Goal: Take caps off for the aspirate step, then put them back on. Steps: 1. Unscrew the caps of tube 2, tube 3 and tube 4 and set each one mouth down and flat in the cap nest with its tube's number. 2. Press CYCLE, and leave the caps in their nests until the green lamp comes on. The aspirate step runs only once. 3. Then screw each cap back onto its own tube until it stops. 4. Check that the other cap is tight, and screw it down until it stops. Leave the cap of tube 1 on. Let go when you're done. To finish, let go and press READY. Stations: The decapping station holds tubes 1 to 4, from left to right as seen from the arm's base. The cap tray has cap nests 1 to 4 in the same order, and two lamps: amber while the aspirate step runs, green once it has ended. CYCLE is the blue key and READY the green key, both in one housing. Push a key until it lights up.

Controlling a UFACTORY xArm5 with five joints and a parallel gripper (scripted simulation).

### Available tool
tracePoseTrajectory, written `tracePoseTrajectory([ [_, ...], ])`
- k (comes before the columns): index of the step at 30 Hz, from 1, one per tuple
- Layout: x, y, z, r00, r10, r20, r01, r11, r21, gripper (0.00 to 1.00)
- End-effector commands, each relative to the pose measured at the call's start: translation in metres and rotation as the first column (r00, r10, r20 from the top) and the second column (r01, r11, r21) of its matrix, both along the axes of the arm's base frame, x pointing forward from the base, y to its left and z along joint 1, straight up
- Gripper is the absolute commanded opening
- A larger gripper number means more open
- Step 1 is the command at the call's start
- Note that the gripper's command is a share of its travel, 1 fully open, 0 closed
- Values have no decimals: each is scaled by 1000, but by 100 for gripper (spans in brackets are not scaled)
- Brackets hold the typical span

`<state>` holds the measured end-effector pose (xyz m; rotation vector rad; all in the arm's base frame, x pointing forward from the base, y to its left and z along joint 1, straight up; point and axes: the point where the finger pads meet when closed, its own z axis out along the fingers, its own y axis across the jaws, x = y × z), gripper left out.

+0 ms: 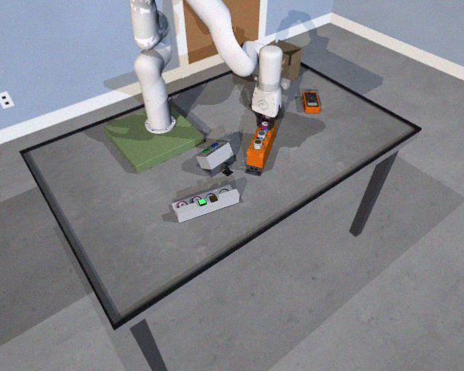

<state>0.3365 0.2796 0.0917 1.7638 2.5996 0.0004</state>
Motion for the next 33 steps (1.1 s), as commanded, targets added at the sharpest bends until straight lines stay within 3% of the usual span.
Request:
tracePoseTrajectory([
  [1, 1, 1, 1, 989, 145, 2, -145, 989, 3, 46],
  [7, 1, 1, 1, 927, 376, 3, -376, 927, 2, 46],
  [14, 1, 1, 1, 795, 606, 3, -606, 795, 2, 46],
  [21, 1, 1, 2, 795, 606, 3, -606, 795, 2, 46],
  [22, 1, 1, 2, 795, 606, 3, -606, 795, 2, 0],
  [33, 1, 1, 2, 795, 606, 3, -606, 795, 2, 0],
])
